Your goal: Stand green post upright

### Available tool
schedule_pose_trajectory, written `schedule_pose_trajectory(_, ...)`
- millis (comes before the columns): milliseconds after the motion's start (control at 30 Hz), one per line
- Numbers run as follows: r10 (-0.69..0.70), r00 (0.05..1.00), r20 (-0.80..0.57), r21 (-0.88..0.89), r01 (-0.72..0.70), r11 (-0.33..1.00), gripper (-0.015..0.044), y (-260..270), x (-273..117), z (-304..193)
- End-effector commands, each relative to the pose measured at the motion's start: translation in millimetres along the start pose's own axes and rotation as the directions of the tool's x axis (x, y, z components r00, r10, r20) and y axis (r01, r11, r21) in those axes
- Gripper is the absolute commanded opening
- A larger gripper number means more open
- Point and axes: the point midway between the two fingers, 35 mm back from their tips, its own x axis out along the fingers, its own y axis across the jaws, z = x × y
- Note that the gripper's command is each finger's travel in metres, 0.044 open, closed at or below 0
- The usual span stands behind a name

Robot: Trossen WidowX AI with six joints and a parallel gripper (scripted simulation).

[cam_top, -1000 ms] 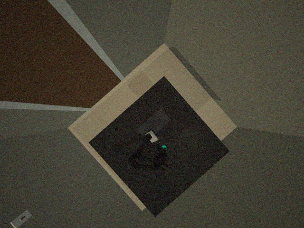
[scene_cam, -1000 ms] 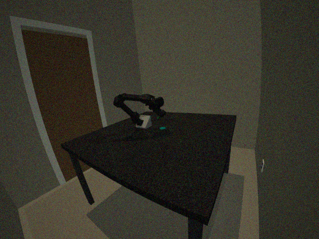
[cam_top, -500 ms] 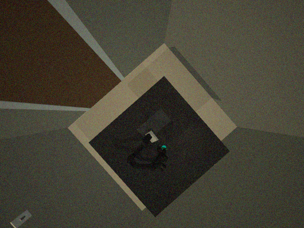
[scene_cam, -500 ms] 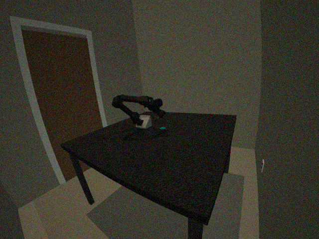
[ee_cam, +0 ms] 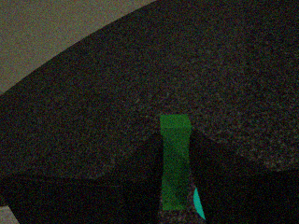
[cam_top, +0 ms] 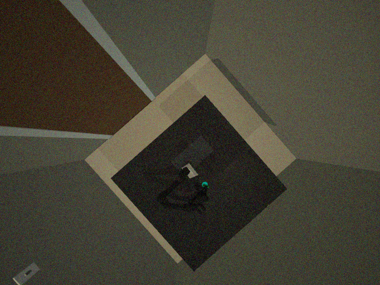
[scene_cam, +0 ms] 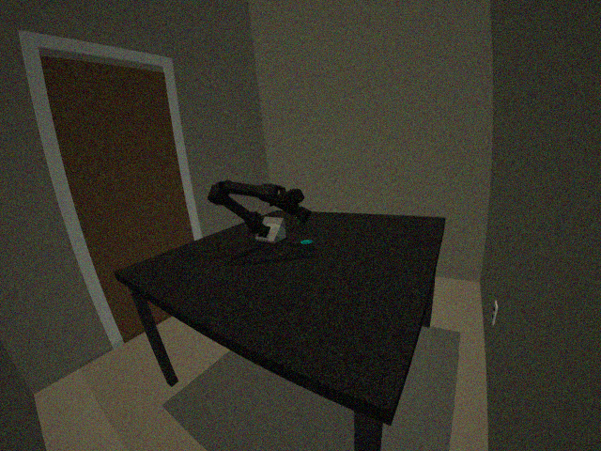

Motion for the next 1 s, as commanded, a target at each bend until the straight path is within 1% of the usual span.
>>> schedule_pose_trajectory(0,-0.002,1.0,0.029,-0.009,0.002,1.0,0.0022,0.2,-0.5,0.0)
schedule_pose_trajectory(967,-0.049,0.971,0.234,-0.076,0.068,0.995,0.0022,-1.9,-9.1,1.1)
